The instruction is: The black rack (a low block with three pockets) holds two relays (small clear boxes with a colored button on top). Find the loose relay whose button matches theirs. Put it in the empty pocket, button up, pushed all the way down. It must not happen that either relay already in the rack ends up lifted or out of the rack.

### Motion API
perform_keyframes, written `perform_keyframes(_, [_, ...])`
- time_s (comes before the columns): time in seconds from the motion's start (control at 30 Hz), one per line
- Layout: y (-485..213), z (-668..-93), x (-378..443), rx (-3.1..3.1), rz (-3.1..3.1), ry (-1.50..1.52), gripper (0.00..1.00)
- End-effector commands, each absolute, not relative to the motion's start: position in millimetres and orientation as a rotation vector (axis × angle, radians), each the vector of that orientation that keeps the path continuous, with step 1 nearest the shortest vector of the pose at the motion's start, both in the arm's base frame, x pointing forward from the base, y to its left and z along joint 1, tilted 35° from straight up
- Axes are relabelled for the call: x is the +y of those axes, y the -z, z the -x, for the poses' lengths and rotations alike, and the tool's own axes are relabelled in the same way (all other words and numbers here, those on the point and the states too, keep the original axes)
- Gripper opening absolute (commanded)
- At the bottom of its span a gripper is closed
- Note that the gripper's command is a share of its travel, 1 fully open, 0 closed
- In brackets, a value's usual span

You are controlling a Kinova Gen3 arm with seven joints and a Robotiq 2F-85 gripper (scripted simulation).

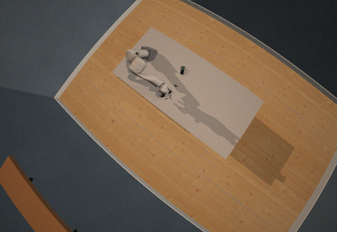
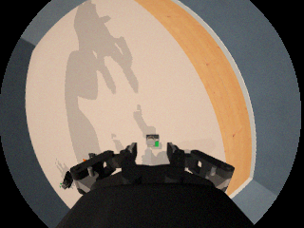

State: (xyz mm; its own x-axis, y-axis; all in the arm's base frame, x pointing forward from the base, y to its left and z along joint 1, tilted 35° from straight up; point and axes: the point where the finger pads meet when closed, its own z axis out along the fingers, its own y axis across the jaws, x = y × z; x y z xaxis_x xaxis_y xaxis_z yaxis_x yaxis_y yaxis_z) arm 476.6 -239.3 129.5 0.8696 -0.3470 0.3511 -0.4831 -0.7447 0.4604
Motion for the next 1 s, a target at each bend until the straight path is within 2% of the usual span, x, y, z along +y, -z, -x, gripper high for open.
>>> perform_keyframes(0.0, [-125.9, -475.7, -242.7, -0.603, -2.482, -0.322, 0.53])
perform_keyframes(0.97, [-117.6, -476.7, -248.5, -0.603, -2.482, -0.322, 0.53])
